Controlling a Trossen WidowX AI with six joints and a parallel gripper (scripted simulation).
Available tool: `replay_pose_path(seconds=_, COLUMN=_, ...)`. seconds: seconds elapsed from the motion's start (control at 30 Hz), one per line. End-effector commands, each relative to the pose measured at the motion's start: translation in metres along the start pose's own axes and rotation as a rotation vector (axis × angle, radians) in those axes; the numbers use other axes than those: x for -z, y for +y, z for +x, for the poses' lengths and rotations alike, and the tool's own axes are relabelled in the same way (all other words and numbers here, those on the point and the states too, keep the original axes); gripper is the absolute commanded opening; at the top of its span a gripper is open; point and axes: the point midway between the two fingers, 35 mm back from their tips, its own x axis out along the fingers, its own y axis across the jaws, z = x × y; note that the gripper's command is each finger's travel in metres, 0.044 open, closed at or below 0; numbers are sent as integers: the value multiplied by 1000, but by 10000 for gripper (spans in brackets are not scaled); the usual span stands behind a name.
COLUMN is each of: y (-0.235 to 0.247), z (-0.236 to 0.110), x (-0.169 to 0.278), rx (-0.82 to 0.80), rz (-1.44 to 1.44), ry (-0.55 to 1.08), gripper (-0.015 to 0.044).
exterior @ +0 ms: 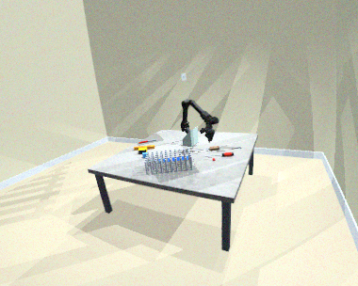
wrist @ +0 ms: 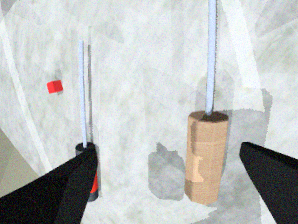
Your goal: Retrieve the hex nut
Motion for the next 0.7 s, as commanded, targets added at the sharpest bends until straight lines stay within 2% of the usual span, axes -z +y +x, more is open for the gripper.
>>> replay_pose_path(seconds=0.0, y=-1, z=0, x=21, rx=78, rz=-13, ry=-66, gripper=440)
replay_pose_path(seconds=0.23, y=-5, z=-5, x=48, rx=180, rz=-28, ry=-204, gripper=440)
replay_pose_path(seconds=0.4, y=-6, z=-5, x=48, rx=183, rz=-28, ry=-209, gripper=440)
replay_pose_path(seconds=0.6, y=-6, z=-5, x=48, rx=183, rz=-28, ry=-209, gripper=282)
replay_pose_path(seconds=0.67, y=-6, z=-5, x=48, rx=183, rz=-28, ry=-209, gripper=280)
